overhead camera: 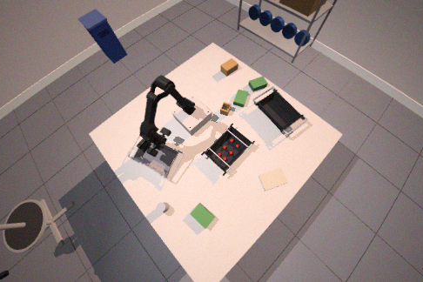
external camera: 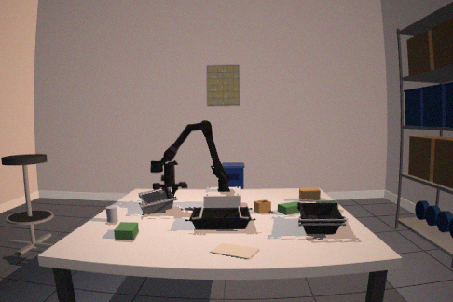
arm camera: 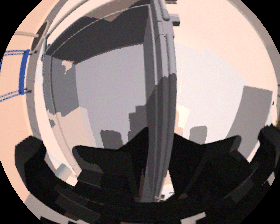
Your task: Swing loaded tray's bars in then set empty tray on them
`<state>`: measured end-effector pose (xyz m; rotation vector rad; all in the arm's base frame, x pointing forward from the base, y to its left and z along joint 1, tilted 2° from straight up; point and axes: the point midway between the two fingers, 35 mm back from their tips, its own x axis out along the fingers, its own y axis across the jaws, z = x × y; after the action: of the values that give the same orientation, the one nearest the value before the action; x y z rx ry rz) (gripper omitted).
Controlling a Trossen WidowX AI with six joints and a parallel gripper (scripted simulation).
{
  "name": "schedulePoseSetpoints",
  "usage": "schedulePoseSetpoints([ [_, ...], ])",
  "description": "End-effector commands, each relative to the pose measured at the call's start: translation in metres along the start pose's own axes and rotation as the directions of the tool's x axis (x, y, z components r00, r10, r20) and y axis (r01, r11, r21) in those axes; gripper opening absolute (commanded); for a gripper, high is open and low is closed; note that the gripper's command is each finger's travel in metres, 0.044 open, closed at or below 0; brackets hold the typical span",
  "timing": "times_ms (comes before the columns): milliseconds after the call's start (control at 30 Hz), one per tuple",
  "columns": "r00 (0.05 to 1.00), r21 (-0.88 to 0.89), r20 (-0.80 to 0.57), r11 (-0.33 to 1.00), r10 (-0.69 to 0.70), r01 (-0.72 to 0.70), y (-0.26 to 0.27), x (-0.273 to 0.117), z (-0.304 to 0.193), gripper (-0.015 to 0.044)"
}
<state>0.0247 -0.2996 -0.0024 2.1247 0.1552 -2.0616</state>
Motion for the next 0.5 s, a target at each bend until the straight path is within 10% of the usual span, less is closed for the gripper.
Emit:
schedulePoseSetpoints([
  [0, 1.0, 0.001, 0.0, 1.0, -0.005, 0.005, -0.001, -0.022, 0.0, 0.0],
  [467, 1.0, 0.001, 0.0, 1.0, -0.005, 0.005, -0.002, -0.056, 0.0, 0.0],
])
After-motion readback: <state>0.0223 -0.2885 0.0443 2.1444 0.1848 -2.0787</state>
